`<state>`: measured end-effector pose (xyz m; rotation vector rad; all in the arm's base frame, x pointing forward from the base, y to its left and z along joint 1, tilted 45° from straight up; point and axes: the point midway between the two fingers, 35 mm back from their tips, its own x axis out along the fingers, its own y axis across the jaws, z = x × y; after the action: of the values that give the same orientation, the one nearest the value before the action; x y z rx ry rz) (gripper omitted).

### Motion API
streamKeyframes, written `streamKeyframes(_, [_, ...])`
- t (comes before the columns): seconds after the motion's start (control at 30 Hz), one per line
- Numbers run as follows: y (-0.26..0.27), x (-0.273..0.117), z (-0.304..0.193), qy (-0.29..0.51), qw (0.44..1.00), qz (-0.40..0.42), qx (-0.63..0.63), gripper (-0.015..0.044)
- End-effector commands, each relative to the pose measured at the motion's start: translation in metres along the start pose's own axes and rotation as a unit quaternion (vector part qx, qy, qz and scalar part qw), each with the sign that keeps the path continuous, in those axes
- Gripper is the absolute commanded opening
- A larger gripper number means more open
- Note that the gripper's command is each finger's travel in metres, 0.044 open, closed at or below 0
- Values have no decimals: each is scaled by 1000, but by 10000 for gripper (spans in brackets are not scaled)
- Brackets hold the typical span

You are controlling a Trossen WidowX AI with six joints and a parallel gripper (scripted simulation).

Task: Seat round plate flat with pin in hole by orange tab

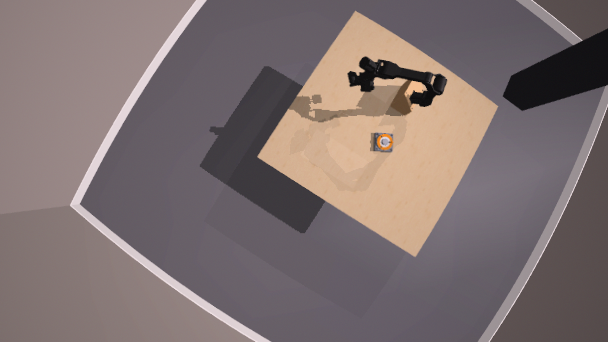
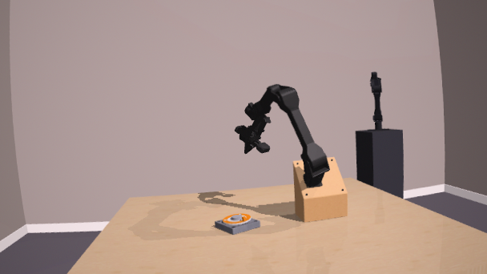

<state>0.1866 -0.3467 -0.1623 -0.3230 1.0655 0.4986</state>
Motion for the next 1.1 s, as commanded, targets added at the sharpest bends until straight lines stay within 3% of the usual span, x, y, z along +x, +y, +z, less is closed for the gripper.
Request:
streamKeyframes(0.0, [10, 2, 71, -22, 998, 37, 54, 0])
streamKeyframes(0.2, [30, 1, 143, -33, 991, 78, 108, 0])
streamKeyframes(0.63, [147, -12, 301, -2, 944, 208, 256, 0])
streamKeyframes(0.93, [255, -33, 362, 77, 893, 285, 339, 0])
streamKeyframes(1.07, [273, -37, 369, 94, 883, 295, 352, 0])
